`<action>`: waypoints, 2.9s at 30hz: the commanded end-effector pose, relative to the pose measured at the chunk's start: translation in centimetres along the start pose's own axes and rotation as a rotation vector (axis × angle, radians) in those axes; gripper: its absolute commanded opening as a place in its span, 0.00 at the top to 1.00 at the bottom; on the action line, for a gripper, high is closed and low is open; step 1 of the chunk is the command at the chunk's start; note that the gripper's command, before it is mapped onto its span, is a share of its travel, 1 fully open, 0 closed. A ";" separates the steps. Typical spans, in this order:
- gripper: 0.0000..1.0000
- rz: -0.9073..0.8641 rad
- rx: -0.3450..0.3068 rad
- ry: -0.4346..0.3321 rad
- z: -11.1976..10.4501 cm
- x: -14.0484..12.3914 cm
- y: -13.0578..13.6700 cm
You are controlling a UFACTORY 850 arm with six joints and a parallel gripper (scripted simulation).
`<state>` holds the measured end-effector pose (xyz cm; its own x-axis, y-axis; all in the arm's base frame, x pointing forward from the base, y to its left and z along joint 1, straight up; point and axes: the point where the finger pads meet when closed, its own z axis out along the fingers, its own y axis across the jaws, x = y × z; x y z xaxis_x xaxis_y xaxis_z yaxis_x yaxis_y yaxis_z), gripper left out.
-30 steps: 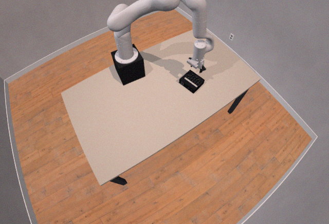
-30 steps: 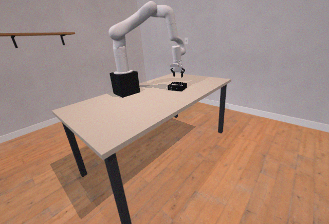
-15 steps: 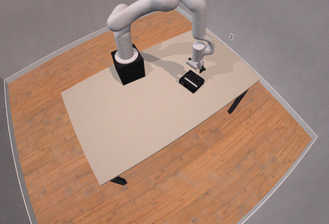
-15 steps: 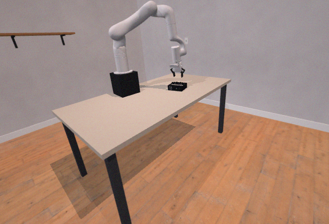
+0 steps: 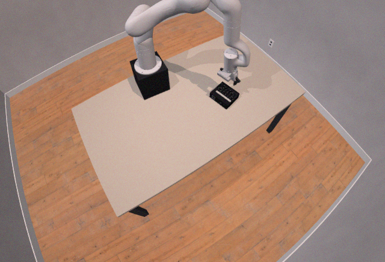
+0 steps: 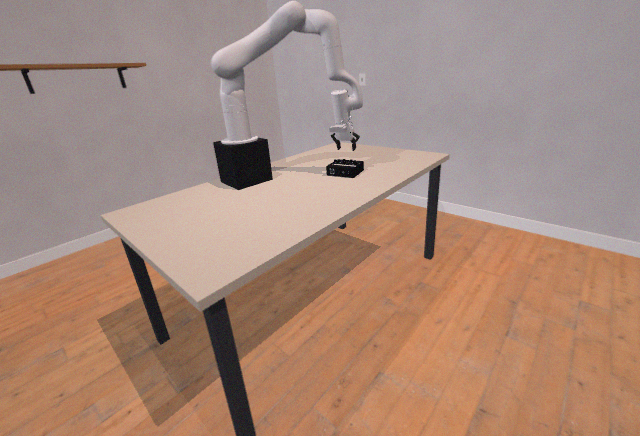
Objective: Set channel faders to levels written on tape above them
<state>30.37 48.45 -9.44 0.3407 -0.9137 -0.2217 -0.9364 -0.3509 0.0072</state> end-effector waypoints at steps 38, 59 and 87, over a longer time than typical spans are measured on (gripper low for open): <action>0.00 0.018 0.002 -0.010 -0.7 0.0 0.2; 0.00 0.176 -0.022 0.155 -6.1 3.4 -0.2; 0.00 0.230 0.038 0.217 -8.1 4.9 -1.7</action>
<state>34.28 42.79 -2.76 0.1313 -0.9837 -0.1225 -0.9898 -0.1233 -0.0711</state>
